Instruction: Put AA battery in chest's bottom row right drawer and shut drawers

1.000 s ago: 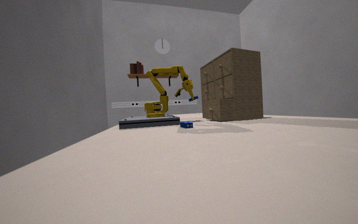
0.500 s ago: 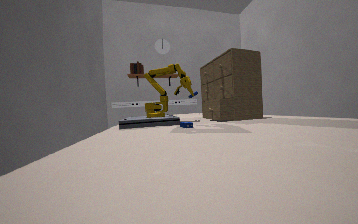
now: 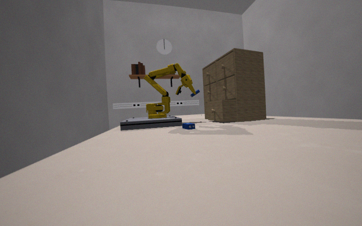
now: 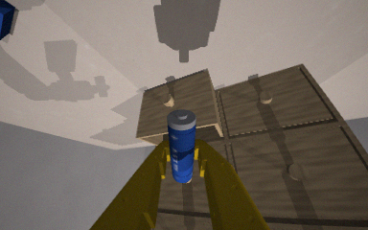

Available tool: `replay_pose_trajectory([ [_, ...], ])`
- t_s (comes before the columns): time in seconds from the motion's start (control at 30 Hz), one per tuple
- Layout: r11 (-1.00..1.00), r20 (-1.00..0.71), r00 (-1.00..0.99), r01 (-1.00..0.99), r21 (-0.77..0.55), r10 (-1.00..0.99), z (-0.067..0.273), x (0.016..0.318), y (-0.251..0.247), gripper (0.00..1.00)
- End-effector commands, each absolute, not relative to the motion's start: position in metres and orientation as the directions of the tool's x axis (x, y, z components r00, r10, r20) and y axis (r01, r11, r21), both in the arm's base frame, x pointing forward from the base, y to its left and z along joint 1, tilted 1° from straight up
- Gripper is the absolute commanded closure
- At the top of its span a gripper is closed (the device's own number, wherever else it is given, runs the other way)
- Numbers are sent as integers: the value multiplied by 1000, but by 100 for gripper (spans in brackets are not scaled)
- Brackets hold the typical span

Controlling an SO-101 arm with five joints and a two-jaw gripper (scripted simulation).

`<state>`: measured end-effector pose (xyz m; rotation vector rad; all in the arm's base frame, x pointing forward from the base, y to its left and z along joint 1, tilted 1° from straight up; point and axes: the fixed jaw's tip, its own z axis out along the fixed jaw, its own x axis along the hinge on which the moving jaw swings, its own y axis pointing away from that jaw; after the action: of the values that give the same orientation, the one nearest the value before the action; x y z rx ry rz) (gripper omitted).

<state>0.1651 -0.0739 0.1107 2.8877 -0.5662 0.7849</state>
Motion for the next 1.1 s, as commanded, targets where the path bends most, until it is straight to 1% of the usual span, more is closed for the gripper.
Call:
replay_pose_trajectory([
  [0.0, -928, 508, 798, -374, -2, -323, 111, 171, -77, 100],
  [0.23, -927, 508, 798, -374, -2, -323, 111, 185, -83, 100],
  [0.4, -927, 508, 798, -374, -2, -323, 111, 185, -83, 100],
  [0.8, -927, 508, 798, -374, -1, -323, 111, 208, -92, 100],
  [1.07, -927, 508, 798, -374, -1, -323, 111, 208, -92, 100],
])
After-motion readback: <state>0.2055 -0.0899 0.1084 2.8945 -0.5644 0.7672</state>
